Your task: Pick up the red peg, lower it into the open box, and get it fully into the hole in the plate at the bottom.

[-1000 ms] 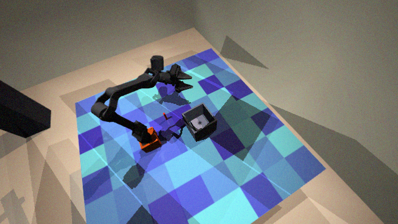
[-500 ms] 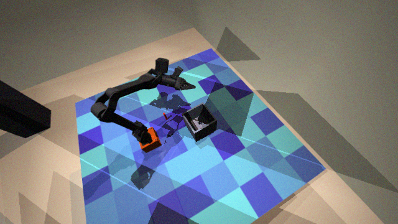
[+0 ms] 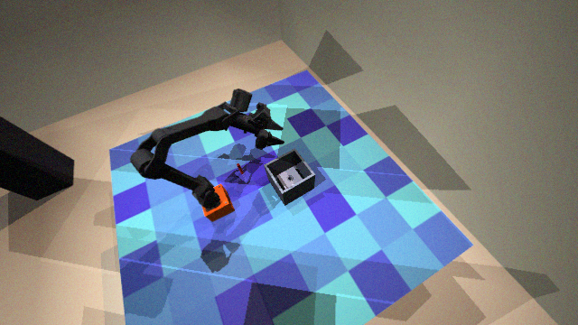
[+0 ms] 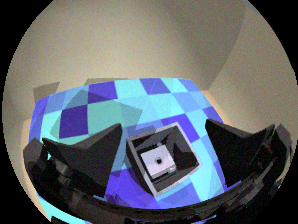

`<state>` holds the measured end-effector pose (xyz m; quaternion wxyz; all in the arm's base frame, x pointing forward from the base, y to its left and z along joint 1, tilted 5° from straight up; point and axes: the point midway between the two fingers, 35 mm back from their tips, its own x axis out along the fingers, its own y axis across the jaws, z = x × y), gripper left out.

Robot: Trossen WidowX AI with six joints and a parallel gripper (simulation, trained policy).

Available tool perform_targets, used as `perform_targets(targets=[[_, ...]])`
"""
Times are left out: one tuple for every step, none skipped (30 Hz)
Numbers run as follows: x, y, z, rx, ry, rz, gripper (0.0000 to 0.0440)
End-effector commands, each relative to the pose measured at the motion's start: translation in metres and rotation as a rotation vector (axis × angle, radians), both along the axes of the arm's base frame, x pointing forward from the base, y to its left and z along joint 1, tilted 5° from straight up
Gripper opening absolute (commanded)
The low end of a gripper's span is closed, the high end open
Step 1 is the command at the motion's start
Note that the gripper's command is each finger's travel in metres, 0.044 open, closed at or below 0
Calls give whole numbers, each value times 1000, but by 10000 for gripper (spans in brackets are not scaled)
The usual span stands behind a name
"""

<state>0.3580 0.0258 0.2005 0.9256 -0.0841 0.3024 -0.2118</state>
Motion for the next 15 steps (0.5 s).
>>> perform_targets(targets=[[-5,-1,-7,128,4,-49,440],[-7,-1,-9,161,7,-63,440],[-9,-1,-12,193,11,-78,440],[-11,0,-14,226,14,-93,440],[-13,0,-16,258,19,-108,440],[-15,0,-18,290,24,-123,440],[-18,1,-20,321,29,-139,440],[-20,1,-22,353,35,-156,440],[-23,2,-24,384,42,-172,440],[-26,3,-26,414,49,-189,440],[-29,4,-28,445,56,-206,440],[-32,5,-30,475,64,-223,440],[-35,7,-32,505,74,-241,440],[-39,9,-34,534,83,-258,440],[-42,11,-37,563,94,-276,440]])
